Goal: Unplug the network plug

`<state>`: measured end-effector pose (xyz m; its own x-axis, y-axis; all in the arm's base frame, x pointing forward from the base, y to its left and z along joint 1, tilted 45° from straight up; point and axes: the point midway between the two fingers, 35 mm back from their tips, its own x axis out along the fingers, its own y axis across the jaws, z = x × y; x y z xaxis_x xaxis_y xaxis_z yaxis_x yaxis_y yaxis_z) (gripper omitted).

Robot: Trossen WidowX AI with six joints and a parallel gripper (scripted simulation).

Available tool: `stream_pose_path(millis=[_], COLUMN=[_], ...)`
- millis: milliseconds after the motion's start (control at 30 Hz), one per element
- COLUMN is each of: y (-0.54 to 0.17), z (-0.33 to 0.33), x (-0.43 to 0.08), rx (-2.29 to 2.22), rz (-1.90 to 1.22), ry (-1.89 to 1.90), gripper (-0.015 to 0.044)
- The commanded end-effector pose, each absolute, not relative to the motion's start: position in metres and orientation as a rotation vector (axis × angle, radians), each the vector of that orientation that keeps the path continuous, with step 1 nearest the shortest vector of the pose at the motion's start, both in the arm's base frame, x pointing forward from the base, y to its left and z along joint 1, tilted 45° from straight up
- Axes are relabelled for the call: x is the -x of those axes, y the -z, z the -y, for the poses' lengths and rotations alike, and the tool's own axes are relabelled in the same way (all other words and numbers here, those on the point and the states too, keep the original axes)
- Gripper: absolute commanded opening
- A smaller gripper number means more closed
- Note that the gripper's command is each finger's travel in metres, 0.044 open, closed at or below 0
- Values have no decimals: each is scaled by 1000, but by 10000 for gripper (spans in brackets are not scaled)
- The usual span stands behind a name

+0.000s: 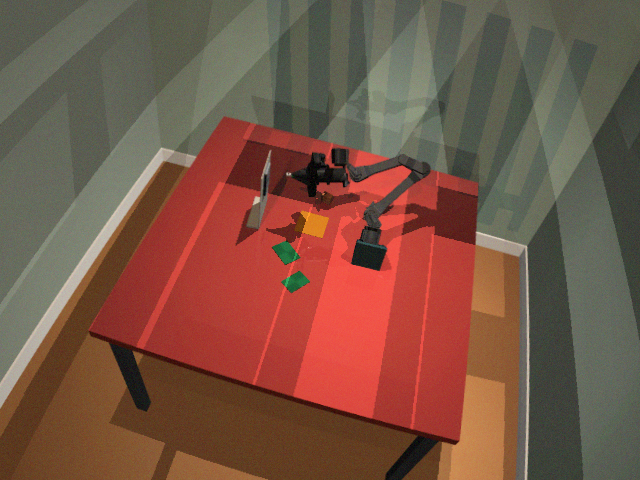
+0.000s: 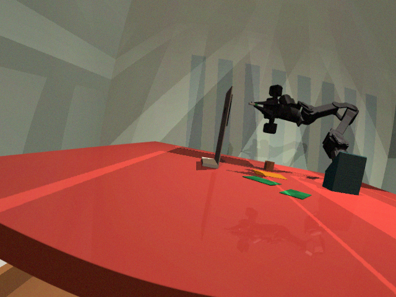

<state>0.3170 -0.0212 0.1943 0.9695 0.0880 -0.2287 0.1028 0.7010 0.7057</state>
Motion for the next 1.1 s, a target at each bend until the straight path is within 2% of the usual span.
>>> stream_pose_path(millis=[0, 200, 1067], y=[-204, -196, -105], z=[13, 16, 59], x=[-313, -313, -279], rx=[-800, -833, -1065], rz=[-246, -261, -274], ry=[8, 59, 753], gripper=[0, 0, 0])
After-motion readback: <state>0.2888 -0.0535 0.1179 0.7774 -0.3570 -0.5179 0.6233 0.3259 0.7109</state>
